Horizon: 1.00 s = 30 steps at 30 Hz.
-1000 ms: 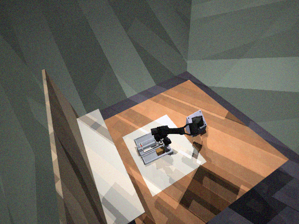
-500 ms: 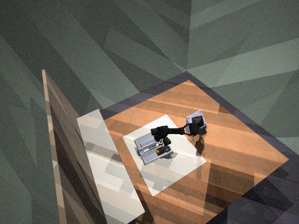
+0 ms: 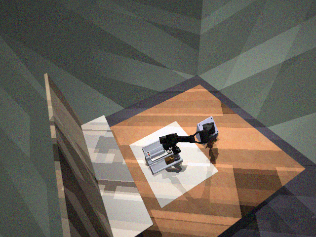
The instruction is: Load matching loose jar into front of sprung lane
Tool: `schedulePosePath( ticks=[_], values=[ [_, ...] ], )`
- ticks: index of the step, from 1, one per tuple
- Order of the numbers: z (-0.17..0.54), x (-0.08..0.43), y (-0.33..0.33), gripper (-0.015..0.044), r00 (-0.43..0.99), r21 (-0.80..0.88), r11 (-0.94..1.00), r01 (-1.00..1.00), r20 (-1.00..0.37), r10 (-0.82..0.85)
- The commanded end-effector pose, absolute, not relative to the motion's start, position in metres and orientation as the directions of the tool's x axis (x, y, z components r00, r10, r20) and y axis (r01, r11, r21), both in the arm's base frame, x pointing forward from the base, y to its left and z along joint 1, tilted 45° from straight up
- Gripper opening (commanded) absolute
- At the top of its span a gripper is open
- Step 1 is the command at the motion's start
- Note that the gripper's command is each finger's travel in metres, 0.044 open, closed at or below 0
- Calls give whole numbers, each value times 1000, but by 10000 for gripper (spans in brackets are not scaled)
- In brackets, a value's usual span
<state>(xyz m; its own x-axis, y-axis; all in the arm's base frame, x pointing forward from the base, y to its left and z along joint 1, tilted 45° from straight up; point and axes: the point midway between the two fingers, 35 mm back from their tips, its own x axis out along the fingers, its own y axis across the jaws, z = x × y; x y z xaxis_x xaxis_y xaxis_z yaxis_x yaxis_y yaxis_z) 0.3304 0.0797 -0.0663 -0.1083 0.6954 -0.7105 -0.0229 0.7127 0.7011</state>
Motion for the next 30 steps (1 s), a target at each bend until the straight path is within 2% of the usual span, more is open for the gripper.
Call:
schedulePosePath(
  ticks=[1,30],
  values=[
    [-66,335,82,0,-92,707,707,-33,-706,702],
    [-73,333,89,0,-92,707,707,-33,-706,702]
  ],
)
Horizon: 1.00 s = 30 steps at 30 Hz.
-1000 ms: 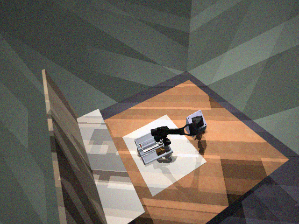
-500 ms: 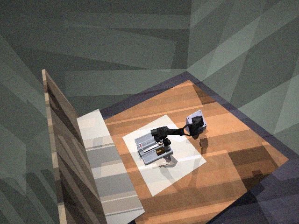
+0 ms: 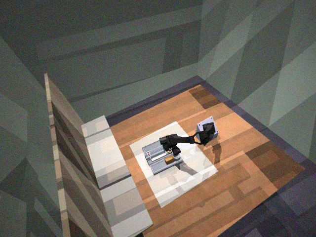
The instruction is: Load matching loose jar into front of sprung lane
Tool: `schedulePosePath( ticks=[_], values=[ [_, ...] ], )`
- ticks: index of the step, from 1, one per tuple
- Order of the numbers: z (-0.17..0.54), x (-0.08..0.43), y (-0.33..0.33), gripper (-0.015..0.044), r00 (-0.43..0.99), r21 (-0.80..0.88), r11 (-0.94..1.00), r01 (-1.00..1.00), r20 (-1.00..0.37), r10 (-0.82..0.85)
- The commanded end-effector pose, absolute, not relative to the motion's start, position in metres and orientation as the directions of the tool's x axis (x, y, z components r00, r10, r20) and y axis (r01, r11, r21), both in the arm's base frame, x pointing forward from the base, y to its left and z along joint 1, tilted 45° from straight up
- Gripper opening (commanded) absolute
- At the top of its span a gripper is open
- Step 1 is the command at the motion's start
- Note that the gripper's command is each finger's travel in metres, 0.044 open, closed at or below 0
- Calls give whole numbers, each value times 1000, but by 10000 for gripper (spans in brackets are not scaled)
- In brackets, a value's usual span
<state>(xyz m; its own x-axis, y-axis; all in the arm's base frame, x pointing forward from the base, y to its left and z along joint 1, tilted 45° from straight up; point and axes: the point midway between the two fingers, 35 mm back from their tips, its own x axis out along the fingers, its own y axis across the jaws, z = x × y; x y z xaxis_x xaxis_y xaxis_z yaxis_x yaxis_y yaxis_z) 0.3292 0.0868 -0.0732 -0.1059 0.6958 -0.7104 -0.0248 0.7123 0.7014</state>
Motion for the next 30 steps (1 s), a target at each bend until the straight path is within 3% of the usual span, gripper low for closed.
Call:
schedulePosePath(
  ticks=[1,30],
  values=[
    [-73,333,89,0,-92,707,706,-33,-706,702],
    [-77,329,93,0,-92,707,706,-33,-706,703]
  ],
)
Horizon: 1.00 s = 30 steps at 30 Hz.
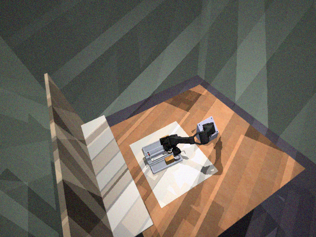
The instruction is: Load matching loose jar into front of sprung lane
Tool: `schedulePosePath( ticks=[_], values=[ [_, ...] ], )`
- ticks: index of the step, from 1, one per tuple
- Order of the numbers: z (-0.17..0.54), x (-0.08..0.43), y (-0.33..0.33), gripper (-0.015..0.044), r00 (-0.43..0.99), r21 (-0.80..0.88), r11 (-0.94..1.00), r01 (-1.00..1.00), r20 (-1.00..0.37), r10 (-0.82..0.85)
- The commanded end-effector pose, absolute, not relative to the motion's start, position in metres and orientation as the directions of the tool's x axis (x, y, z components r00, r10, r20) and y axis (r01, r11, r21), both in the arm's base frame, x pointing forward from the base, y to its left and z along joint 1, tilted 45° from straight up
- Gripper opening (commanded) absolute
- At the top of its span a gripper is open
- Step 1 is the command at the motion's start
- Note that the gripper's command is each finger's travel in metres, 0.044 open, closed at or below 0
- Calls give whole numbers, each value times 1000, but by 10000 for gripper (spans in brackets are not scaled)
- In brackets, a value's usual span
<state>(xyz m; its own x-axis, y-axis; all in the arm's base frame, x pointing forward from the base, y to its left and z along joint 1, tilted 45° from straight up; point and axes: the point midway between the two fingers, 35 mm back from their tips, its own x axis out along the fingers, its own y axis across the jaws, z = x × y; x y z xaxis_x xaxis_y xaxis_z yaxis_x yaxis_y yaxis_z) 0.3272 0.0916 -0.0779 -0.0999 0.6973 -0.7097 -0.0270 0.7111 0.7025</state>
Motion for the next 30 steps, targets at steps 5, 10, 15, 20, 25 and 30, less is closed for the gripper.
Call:
schedulePosePath(
  ticks=[5,10,15,20,25,30],
  values=[
    [-77,328,93,0,-92,707,706,-33,-706,703],
    [-77,327,93,0,-92,707,706,-33,-706,703],
    [-77,326,93,0,-92,707,706,-33,-706,703],
    [-77,325,93,0,-93,707,706,-33,-706,703],
    [-77,324,93,0,-93,707,706,-33,-706,703],
    [-77,324,93,0,-93,707,706,-33,-706,703]
  ],
)
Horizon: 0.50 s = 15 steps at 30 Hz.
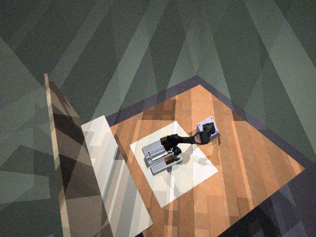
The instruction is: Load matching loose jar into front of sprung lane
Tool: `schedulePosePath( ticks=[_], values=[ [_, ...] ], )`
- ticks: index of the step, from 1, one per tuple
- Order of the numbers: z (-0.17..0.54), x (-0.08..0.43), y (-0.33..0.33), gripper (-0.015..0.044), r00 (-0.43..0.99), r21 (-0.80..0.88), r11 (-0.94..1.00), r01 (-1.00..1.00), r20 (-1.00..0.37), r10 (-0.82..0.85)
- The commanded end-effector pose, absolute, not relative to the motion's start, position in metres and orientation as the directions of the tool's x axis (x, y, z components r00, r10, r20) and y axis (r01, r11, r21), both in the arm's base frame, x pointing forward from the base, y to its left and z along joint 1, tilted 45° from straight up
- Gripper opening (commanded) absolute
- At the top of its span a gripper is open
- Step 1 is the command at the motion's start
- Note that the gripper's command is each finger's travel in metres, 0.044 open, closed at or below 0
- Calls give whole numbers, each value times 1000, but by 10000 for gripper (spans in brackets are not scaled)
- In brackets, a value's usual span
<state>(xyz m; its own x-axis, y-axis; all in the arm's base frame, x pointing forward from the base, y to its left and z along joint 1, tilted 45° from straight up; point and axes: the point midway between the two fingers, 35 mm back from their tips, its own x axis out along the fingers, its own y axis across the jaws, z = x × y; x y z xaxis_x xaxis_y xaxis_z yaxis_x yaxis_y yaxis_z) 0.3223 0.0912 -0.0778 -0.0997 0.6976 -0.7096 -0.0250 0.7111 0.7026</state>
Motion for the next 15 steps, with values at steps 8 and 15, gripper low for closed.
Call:
schedulePosePath(
  ticks=[8,15],
  values=[
    [-77,322,92,0,-93,707,706,-32,-706,703],
    [-77,321,92,0,-93,707,706,-32,-706,702]
  ],
)
